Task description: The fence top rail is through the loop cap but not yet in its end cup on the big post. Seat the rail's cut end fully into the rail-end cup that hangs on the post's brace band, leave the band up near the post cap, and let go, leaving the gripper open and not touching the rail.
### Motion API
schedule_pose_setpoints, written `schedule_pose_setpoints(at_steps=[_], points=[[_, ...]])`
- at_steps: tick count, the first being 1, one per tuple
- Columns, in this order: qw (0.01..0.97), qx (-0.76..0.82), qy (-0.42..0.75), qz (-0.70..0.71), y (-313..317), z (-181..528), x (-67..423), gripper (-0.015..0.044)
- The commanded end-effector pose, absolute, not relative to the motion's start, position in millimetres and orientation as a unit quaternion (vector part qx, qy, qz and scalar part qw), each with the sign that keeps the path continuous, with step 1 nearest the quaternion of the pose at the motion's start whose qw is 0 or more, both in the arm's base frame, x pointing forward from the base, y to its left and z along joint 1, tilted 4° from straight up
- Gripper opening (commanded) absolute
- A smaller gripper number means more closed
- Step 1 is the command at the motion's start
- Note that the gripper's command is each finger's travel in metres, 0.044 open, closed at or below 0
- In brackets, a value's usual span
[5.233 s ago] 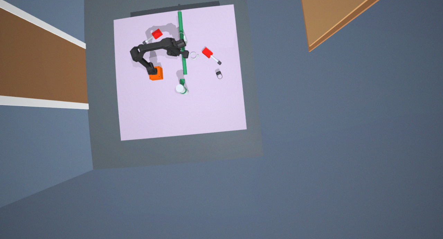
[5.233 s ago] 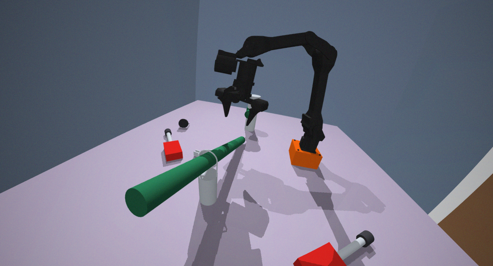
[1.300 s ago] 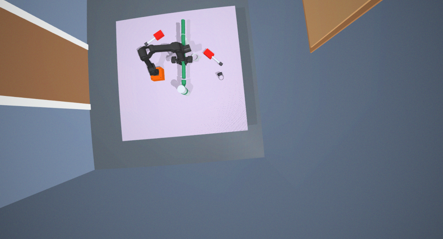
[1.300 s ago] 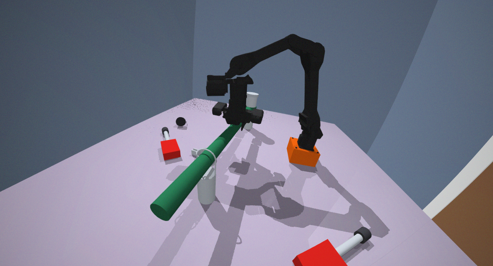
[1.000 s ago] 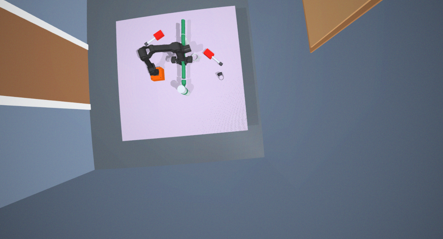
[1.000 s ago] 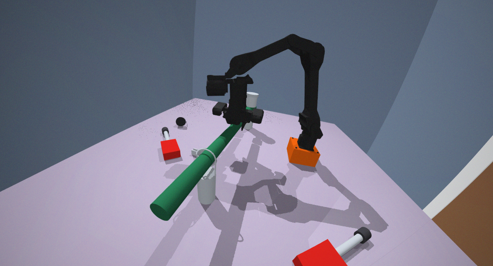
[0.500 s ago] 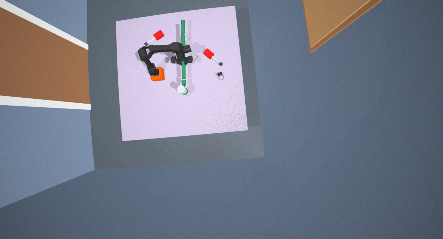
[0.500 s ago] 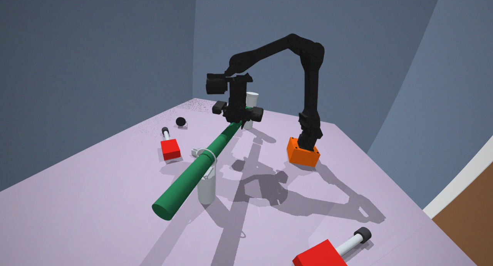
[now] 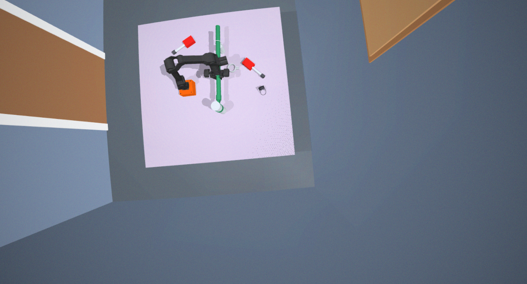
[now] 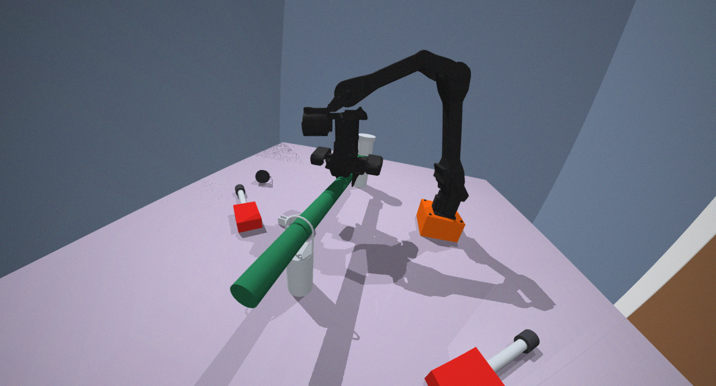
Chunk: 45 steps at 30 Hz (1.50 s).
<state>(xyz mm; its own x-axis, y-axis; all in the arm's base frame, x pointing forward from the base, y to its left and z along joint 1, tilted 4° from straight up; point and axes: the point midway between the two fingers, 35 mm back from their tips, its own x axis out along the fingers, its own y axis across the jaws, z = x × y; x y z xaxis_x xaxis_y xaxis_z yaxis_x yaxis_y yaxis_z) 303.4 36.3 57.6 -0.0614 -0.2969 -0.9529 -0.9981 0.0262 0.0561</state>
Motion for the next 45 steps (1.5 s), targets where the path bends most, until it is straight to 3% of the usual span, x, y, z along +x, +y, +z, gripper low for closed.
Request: schedule_pose_setpoints(at_steps=[1, 45], points=[[0.407, -0.555, 0.589, 0.423, 29.2, 60.7, 303.9, 0.0], [0.411, -0.549, 0.587, 0.43, 34.7, 57.2, 303.1, 0.0]])
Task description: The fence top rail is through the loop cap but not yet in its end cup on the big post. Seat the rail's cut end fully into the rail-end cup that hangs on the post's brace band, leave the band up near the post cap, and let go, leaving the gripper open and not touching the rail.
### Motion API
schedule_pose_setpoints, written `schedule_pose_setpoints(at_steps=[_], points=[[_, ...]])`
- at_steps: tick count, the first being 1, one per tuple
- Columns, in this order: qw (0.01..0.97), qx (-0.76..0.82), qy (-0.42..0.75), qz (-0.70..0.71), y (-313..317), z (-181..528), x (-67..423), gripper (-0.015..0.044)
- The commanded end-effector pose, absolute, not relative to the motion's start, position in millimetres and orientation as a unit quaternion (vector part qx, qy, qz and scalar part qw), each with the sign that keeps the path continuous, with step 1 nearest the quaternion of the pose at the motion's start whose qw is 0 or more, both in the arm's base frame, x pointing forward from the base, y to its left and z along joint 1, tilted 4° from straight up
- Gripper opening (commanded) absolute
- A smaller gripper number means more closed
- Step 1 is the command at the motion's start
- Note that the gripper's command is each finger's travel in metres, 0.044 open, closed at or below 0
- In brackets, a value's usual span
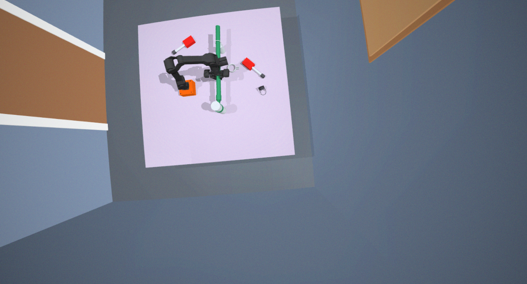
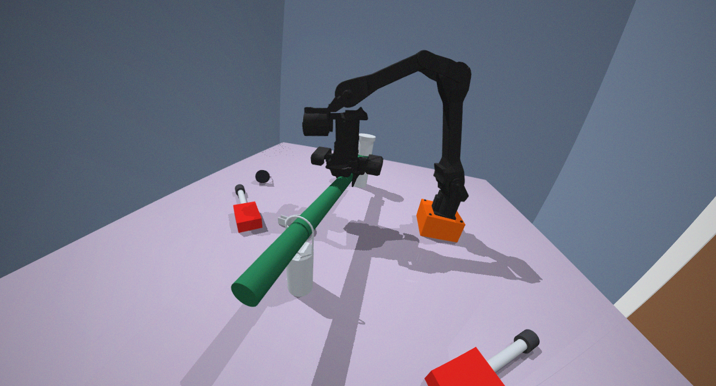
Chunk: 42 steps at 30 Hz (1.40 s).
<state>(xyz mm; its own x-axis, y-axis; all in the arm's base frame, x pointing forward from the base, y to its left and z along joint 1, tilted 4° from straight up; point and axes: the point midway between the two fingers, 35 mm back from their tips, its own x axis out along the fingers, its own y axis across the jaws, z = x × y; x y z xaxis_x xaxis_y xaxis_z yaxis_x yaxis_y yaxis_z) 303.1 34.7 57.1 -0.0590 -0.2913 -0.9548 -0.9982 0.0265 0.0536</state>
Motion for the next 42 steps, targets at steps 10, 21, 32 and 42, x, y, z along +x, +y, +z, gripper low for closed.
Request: schedule_pose_setpoints(at_steps=[10, 21, 32, 42], points=[[0.41, -0.55, 0.587, 0.43, 34.4, 57.7, 303.1, 0.0], [0.409, -0.551, 0.588, 0.428, 33.6, 59.1, 303.2, 0.0], [0.408, -0.551, 0.589, 0.428, 32.7, 60.4, 303.3, 0.0], [0.407, -0.552, 0.589, 0.427, 31.7, 61.5, 303.5, 0.0]])
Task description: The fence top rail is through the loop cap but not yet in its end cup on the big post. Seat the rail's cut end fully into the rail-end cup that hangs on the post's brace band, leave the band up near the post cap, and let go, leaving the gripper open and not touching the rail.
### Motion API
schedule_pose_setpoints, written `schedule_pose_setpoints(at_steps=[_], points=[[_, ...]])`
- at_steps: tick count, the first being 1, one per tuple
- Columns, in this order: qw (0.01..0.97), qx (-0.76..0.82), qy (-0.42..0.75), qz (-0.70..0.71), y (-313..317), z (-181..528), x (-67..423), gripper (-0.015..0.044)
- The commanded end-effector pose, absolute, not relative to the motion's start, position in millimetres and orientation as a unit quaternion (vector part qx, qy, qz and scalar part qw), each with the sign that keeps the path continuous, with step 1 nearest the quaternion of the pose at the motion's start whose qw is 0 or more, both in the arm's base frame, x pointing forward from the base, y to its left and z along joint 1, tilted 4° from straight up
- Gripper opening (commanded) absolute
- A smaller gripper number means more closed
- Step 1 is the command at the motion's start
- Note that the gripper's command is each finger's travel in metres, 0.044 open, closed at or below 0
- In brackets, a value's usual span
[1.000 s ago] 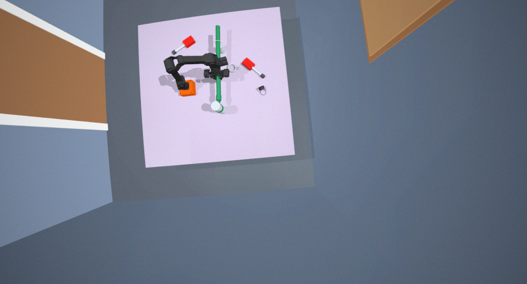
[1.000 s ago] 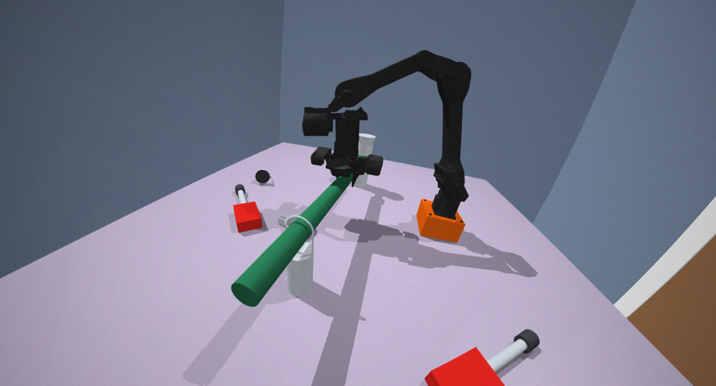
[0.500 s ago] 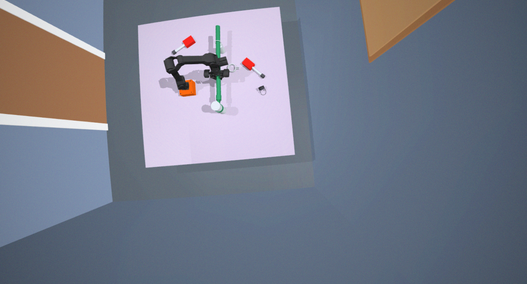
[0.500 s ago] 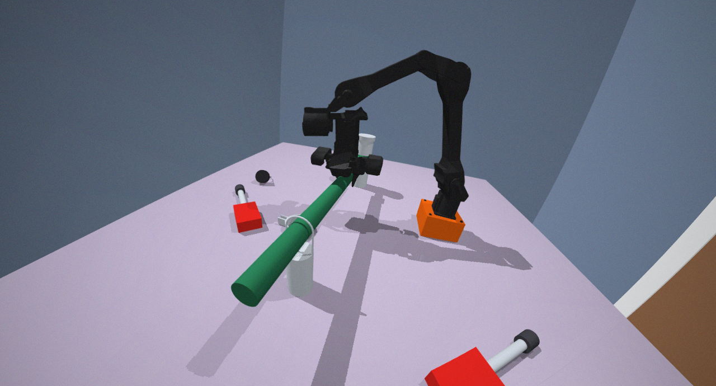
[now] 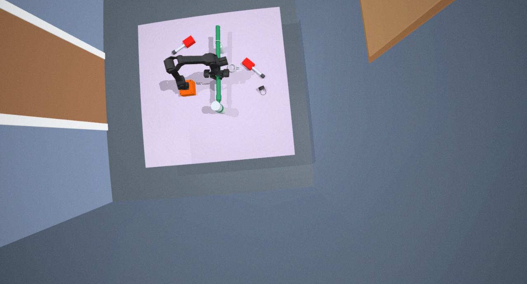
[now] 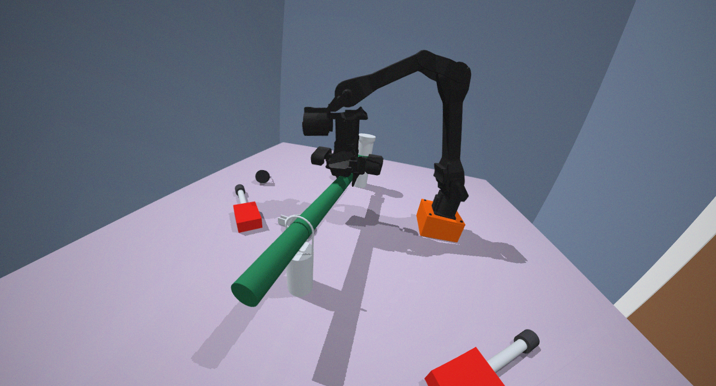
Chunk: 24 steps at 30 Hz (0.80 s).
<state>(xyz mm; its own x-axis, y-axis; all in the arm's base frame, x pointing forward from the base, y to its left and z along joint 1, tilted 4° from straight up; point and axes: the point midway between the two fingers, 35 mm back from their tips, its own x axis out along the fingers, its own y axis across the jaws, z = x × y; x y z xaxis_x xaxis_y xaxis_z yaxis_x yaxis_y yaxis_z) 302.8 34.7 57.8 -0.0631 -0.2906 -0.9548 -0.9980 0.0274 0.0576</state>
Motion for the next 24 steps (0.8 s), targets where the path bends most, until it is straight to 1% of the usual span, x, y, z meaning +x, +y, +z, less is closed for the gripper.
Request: schedule_pose_setpoints(at_steps=[1, 24], points=[[0.407, -0.552, 0.589, 0.427, 31.6, 61.6, 303.5, 0.0], [0.407, -0.552, 0.589, 0.427, 28.9, 63.8, 303.8, 0.0]])
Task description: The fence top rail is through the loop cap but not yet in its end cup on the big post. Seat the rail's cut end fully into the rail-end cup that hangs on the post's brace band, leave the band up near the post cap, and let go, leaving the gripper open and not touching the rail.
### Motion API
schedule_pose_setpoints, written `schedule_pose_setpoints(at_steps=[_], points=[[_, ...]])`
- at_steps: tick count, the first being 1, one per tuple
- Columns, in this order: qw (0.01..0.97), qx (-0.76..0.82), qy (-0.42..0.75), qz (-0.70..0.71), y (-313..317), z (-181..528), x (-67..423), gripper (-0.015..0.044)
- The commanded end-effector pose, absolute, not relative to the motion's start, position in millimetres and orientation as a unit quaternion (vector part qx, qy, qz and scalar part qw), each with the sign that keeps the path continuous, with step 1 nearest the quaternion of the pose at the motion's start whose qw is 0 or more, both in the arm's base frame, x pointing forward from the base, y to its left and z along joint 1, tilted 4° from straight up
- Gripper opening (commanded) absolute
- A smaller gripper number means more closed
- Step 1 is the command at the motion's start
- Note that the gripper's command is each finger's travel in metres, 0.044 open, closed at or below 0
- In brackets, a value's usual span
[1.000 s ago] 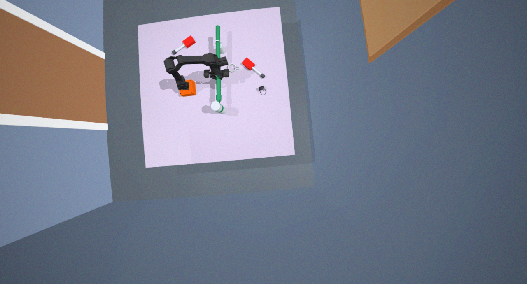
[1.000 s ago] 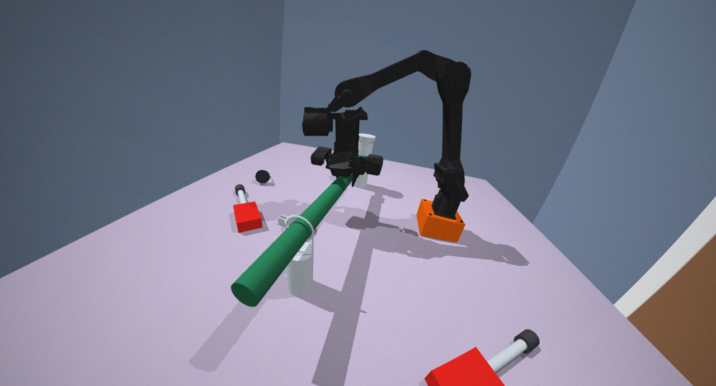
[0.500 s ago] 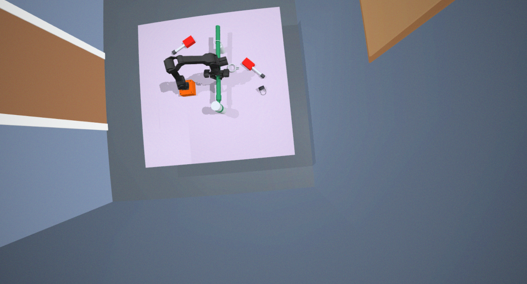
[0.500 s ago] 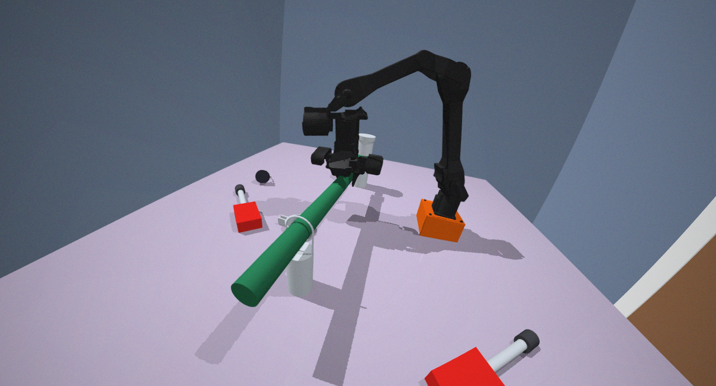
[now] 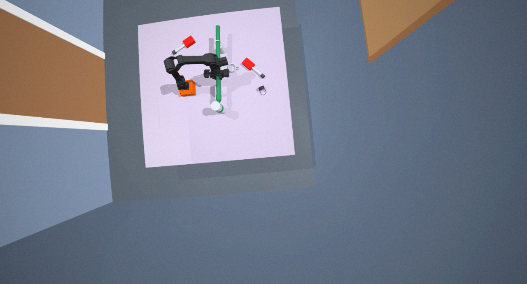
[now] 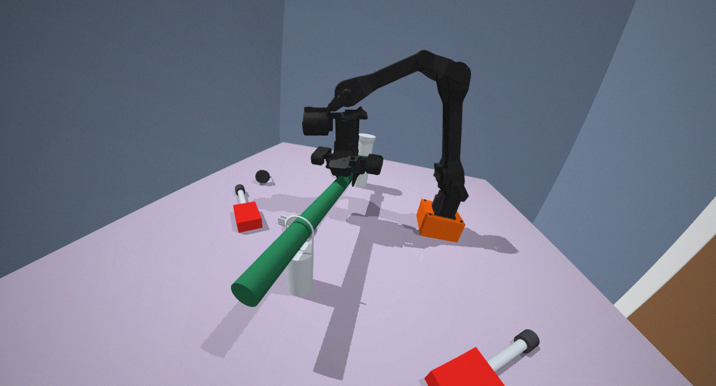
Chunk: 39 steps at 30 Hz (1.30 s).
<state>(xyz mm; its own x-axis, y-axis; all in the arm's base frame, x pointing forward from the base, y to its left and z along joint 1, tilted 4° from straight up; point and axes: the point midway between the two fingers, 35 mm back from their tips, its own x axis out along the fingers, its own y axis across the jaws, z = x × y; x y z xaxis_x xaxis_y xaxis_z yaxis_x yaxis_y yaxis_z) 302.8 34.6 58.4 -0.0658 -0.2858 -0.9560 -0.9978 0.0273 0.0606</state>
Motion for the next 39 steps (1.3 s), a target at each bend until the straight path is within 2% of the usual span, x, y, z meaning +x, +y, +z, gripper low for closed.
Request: schedule_pose_setpoints(at_steps=[1, 39], points=[[0.407, -0.552, 0.589, 0.427, 29, 64, 304, 0.0], [0.411, -0.546, 0.587, 0.434, 24, 63, 303, 0.0]])
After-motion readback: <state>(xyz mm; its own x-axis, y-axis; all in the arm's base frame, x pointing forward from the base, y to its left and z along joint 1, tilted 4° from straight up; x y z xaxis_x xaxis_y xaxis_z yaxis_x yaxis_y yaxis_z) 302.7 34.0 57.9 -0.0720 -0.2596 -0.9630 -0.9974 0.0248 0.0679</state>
